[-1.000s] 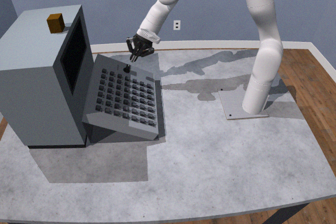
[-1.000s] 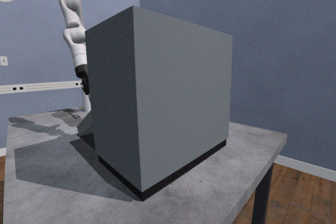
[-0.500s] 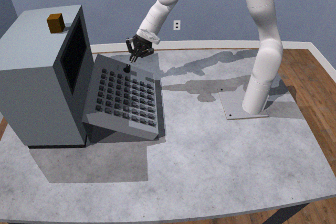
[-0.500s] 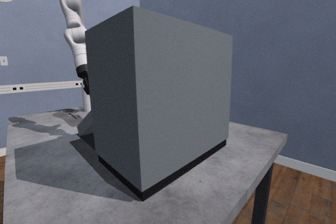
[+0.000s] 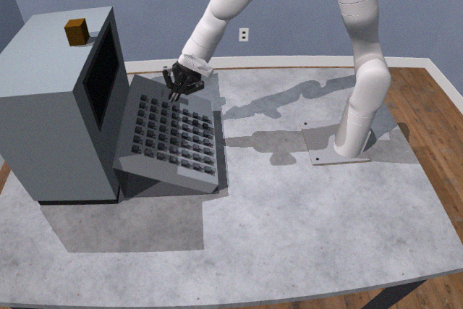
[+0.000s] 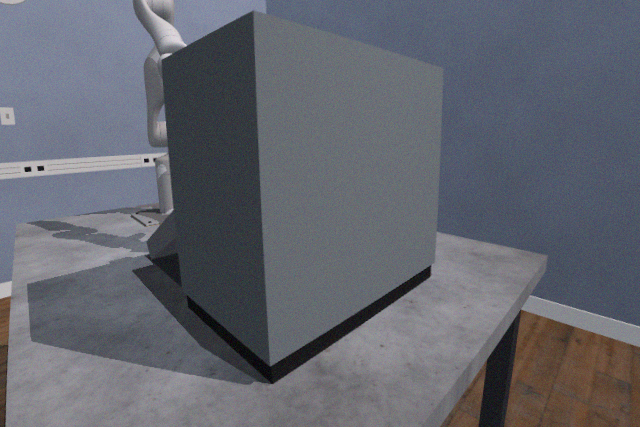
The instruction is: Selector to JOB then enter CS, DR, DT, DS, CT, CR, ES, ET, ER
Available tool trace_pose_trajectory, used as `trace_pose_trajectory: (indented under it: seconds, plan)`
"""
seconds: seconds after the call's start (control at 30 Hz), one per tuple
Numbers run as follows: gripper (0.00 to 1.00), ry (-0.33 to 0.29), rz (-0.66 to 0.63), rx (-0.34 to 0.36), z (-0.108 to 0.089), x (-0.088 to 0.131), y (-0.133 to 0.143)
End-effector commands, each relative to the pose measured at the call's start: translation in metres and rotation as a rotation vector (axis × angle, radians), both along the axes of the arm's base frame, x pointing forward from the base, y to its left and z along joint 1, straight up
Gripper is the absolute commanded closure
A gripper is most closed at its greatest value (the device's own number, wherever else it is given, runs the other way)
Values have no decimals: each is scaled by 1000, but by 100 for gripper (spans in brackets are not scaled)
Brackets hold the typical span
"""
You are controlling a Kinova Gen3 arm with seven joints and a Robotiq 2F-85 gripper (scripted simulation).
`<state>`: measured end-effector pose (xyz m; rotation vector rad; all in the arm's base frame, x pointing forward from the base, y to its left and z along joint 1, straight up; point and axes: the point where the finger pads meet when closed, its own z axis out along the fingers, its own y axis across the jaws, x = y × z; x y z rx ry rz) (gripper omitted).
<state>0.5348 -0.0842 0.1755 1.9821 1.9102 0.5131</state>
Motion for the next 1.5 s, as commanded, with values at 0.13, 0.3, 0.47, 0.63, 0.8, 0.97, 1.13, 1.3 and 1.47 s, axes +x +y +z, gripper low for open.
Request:
trace_pose_trajectory:
  seconds: [0.13, 0.3, 0.47, 0.63, 0.8, 0.97, 1.13, 1.3, 1.47]
  plan:
    - [90, 3, 9, -24, 6, 26, 68]
    - [90, 3, 18, -28, 8, 37, 100]
    - [90, 3, 20, -30, 8, 40, 108]
    - [90, 3, 20, -30, 8, 40, 109]
    - [90, 3, 20, -30, 5, 42, 109]
    - [90, 3, 20, -30, -1, 46, 109]
    - [90, 3, 20, -30, -6, 48, 109]
    - [90, 3, 20, -30, -10, 50, 109]
    - [90, 3, 20, -30, -11, 51, 109]
